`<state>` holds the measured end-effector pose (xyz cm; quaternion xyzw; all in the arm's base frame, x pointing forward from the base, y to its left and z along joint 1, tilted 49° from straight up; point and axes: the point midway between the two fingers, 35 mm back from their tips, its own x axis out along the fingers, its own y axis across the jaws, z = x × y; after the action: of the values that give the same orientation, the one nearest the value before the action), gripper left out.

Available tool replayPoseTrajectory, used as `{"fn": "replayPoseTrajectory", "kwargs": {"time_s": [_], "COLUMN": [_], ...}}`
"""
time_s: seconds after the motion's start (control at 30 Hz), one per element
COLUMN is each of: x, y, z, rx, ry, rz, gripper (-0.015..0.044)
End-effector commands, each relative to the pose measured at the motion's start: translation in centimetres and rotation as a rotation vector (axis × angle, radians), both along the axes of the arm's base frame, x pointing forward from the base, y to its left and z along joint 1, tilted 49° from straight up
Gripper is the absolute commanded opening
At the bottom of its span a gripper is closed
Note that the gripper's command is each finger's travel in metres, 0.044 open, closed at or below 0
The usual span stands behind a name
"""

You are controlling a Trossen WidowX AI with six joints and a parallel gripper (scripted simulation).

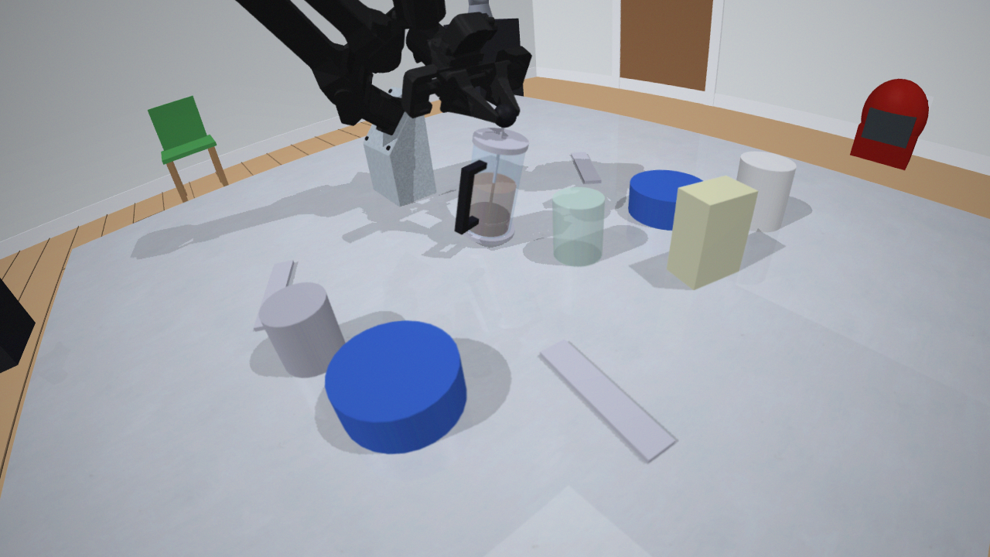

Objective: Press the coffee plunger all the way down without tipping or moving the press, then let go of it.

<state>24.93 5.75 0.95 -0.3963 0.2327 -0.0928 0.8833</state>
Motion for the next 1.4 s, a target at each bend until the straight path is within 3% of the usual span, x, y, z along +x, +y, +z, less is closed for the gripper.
{"fn": "replayPoseTrajectory", "kwargs": {"time_s": [0.0,0.17,0.57,1.03,1.37], "x": [0.0,0.0,0.0,0.9,-1.6], "y": [0.0,0.0,0.0,3.1,4.6], "z": [0.0,0.0,0.0,1.1,3.8], "rx": [0.000,0.000,0.000,0.060,0.023], "ry": [0.000,0.000,0.000,-0.031,0.027], "rz": [0.000,0.000,0.000,0.061,0.004], "gripper": [0.0123,0.0123,0.0438,0.0440,0.0440]}}
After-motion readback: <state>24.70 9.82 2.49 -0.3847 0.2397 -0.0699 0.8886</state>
